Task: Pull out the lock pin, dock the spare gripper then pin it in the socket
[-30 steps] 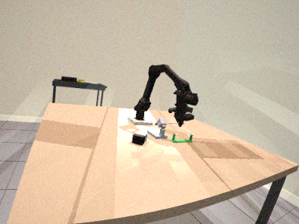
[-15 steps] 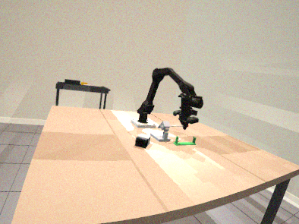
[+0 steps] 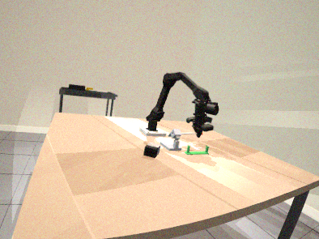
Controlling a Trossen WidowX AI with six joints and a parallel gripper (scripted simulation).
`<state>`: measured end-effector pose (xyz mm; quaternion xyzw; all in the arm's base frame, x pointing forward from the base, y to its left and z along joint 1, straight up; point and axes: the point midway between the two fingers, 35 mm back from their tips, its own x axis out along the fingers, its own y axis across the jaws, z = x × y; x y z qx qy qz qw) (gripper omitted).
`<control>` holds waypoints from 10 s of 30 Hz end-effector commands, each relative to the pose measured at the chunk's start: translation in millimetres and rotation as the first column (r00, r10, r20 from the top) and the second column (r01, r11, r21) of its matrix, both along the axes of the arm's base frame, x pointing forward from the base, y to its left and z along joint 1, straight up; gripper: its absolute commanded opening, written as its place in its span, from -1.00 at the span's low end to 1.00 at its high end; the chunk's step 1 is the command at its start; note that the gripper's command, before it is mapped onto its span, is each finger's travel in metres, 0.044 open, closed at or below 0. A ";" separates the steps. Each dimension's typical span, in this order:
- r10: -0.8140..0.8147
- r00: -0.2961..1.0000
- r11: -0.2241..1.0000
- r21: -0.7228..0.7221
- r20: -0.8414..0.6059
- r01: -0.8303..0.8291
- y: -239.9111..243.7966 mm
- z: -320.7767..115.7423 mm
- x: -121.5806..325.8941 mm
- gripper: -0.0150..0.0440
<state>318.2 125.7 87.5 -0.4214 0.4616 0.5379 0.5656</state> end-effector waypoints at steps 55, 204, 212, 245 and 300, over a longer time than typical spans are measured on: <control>-0.038 0.999 0.999 -0.010 -0.036 0.037 27.5 28.8 38.5 -0.49; -0.083 0.994 0.996 -0.021 -0.067 0.082 38.3 29.6 73.0 0.63; -0.085 0.995 0.993 -0.076 0.050 0.088 -21.7 84.8 74.9 0.12; -0.085 0.995 0.993 -0.075 0.050 0.088 -20.1 -11.8 80.8 0.12; -0.089 0.995 0.993 -0.076 0.039 0.092 -20.8 -31.2 77.5 -0.49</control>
